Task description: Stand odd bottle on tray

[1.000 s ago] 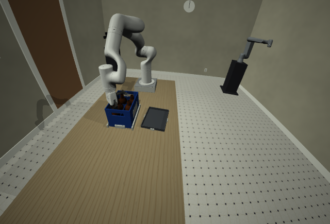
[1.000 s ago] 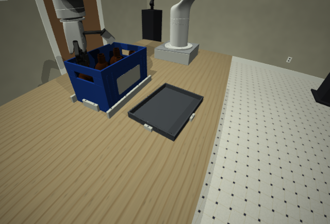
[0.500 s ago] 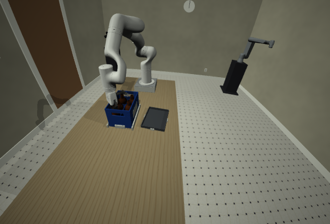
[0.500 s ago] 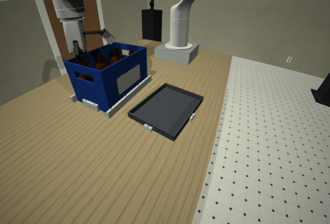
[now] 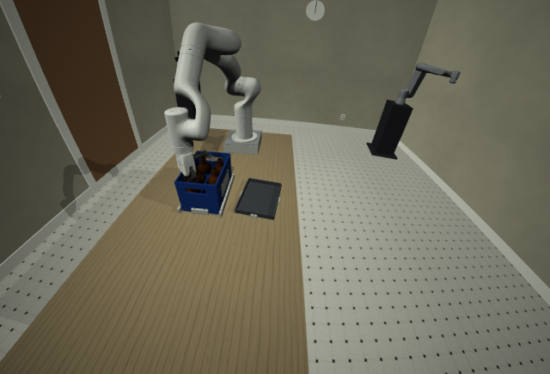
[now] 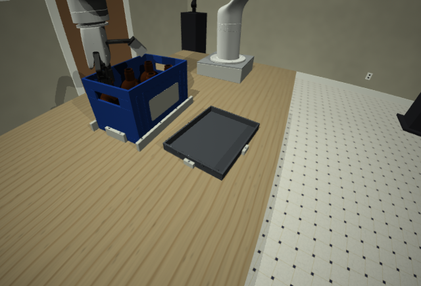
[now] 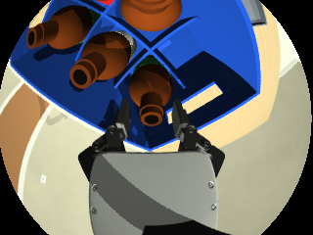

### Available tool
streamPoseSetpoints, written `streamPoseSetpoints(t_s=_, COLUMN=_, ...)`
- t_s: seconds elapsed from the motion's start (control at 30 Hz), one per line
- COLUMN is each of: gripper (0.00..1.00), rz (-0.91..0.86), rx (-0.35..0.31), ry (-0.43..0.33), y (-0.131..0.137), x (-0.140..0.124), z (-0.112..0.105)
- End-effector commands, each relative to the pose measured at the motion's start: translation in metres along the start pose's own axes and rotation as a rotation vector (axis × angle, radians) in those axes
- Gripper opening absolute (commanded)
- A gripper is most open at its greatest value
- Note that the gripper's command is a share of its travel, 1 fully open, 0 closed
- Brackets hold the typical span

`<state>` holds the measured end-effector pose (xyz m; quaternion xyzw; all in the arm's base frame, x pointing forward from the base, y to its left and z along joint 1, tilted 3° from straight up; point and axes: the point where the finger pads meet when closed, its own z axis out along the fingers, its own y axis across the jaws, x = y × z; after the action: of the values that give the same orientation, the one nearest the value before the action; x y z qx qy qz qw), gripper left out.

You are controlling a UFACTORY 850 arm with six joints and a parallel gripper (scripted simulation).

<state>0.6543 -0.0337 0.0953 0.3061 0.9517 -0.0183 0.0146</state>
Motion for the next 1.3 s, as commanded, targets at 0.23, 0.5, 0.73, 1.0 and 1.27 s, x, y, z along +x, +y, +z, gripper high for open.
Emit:
streamPoseSetpoints(t_s=0.23, gripper=0.65, rz=0.0, rx=-0.001, ry=-0.002, y=0.001, x=-0.001, z=-0.007)
streamPoseSetpoints(t_s=0.5, gripper=0.65, rz=0.0, rx=-0.001, ry=-0.002, y=0.0, x=-0.001, z=-0.028)
streamPoseSetpoints(t_s=0.73, gripper=0.65, rz=0.0, rx=-0.001, ry=-0.002, y=0.0, x=-0.001, z=-0.045)
streamPoseSetpoints(t_s=1.0, gripper=0.65, rz=0.0, rx=-0.001, ry=-0.002, y=0.0, x=-0.001, z=-0.071)
streamPoseSetpoints(t_s=1.27, gripper=0.65, rz=0.0, rx=-0.001, ry=-0.002, y=0.0, x=-0.001, z=-0.082)
